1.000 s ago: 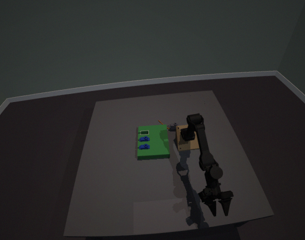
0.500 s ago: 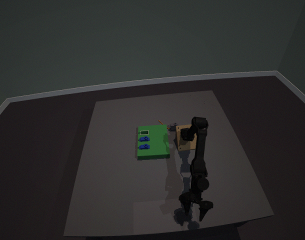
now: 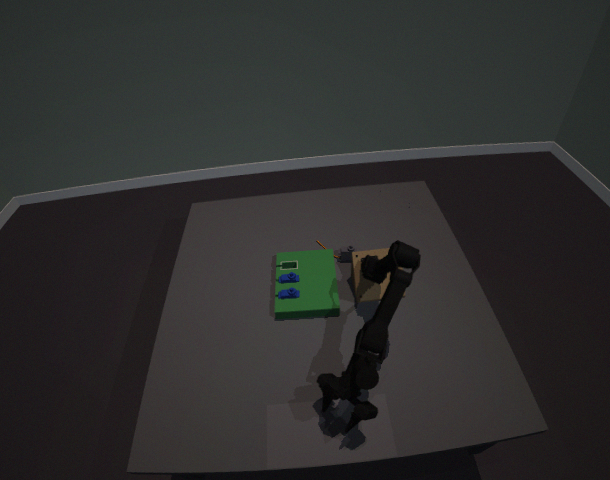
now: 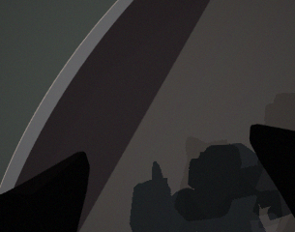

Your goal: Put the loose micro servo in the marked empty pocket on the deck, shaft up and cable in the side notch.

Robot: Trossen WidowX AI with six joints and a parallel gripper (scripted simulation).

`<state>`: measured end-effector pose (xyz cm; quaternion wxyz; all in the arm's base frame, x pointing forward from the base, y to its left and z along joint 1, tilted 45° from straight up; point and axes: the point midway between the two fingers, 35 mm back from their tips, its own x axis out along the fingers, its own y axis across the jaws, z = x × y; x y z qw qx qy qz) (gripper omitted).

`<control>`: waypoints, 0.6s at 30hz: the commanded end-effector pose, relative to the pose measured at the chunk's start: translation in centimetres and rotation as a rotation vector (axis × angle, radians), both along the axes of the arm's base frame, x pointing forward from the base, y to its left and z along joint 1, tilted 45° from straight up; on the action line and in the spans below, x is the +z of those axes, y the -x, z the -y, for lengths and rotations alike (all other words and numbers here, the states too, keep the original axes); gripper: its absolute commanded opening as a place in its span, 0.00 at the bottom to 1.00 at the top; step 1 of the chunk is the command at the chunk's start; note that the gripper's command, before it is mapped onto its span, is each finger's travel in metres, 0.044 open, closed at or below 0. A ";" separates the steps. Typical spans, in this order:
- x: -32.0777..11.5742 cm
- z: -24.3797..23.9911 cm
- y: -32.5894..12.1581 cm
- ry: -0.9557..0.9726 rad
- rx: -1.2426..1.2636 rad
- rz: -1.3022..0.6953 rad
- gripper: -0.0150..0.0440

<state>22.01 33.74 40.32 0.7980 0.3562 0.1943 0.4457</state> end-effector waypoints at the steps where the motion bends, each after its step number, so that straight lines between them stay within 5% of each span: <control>1: -3.2 1.0 -3.0 0.111 -0.059 -0.002 1.00; 18: -15.7 11.7 -14.4 0.565 -0.328 -0.088 1.00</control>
